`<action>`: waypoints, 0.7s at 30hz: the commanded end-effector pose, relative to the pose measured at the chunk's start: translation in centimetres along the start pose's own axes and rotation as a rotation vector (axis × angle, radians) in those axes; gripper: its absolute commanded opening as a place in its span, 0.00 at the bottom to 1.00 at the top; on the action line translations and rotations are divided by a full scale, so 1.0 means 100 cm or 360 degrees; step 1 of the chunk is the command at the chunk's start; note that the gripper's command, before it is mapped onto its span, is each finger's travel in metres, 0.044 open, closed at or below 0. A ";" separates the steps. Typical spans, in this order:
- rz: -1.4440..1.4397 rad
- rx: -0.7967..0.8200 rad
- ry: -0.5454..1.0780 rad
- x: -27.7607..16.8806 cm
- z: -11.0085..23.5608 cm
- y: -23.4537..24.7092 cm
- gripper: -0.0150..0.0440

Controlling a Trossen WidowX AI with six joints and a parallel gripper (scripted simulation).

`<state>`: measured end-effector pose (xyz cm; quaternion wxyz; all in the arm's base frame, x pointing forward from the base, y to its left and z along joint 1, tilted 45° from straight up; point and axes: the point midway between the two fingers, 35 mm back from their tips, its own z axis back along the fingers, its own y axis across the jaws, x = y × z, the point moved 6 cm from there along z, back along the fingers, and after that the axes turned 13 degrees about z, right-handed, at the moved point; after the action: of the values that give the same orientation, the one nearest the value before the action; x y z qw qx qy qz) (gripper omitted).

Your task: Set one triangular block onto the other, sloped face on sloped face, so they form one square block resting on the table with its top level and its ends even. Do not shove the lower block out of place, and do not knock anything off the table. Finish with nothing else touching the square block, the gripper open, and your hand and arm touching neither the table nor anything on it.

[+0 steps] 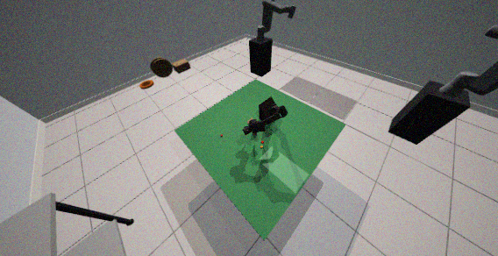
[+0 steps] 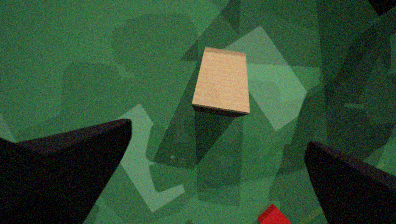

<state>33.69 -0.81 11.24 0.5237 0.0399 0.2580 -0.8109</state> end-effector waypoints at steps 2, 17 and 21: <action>-0.0074 -0.0001 -0.0033 -0.002 0.002 -0.001 1.00; -0.0074 0.0000 -0.0033 -0.003 -0.018 0.001 1.00; -0.0074 0.0000 -0.0033 -0.003 -0.025 0.002 1.00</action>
<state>33.62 0.16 9.75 0.5085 0.0278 0.2516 -0.8230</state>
